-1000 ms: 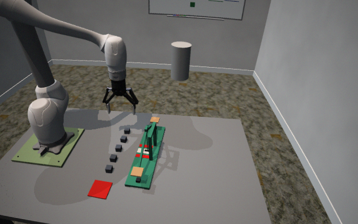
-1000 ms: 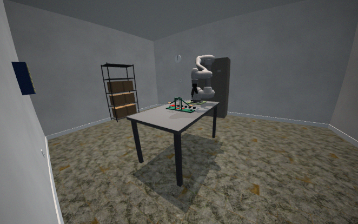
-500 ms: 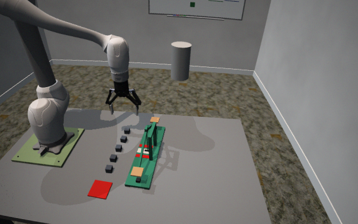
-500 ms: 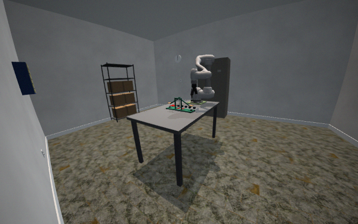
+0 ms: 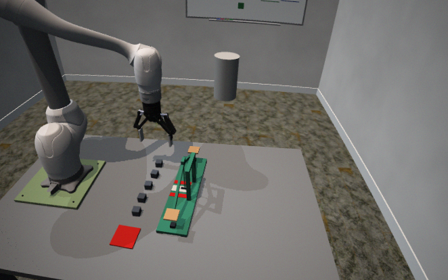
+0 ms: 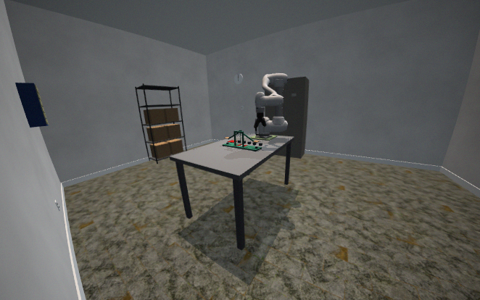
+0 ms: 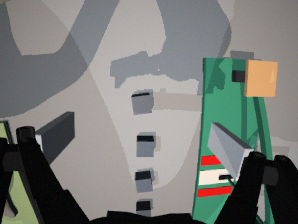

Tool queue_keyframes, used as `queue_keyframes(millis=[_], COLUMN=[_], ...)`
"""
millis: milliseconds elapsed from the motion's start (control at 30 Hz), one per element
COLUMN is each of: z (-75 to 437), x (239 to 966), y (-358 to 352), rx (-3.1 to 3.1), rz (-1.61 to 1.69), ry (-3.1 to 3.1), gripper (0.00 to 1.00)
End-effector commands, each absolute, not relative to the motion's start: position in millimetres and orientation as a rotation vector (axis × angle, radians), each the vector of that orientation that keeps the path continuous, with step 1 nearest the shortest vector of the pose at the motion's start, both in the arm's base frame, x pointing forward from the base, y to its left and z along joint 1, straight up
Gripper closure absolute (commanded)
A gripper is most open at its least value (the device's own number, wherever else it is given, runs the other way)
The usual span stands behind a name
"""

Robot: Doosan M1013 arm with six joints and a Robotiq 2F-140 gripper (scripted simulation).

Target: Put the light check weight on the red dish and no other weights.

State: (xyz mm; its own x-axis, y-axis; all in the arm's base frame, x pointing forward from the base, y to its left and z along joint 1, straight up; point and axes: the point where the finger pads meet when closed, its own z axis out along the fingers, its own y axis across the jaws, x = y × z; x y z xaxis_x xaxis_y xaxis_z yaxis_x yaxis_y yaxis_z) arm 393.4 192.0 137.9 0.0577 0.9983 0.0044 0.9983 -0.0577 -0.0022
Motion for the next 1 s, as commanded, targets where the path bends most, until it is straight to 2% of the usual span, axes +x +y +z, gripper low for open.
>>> queue_keyframes(millis=[0, 200, 467, 767, 800, 967], z=[135.3, 131.9, 123.3, 115.8, 114.8, 110.7], x=[393.4, 393.4, 393.3, 393.2, 393.1, 393.0], y=[192.2, 192.5, 193.0, 193.4, 193.4, 193.6], rx=[-2.534, -2.719, -2.999, -3.082, -3.090, -3.062], rz=[0.001, -0.001, -0.006, -0.001, 0.002, 0.010], ry=[-1.861, -1.568, -0.851, -0.291, -0.057, 0.311], gripper=[0.00, 0.00, 0.00, 0.00, 0.00, 0.00])
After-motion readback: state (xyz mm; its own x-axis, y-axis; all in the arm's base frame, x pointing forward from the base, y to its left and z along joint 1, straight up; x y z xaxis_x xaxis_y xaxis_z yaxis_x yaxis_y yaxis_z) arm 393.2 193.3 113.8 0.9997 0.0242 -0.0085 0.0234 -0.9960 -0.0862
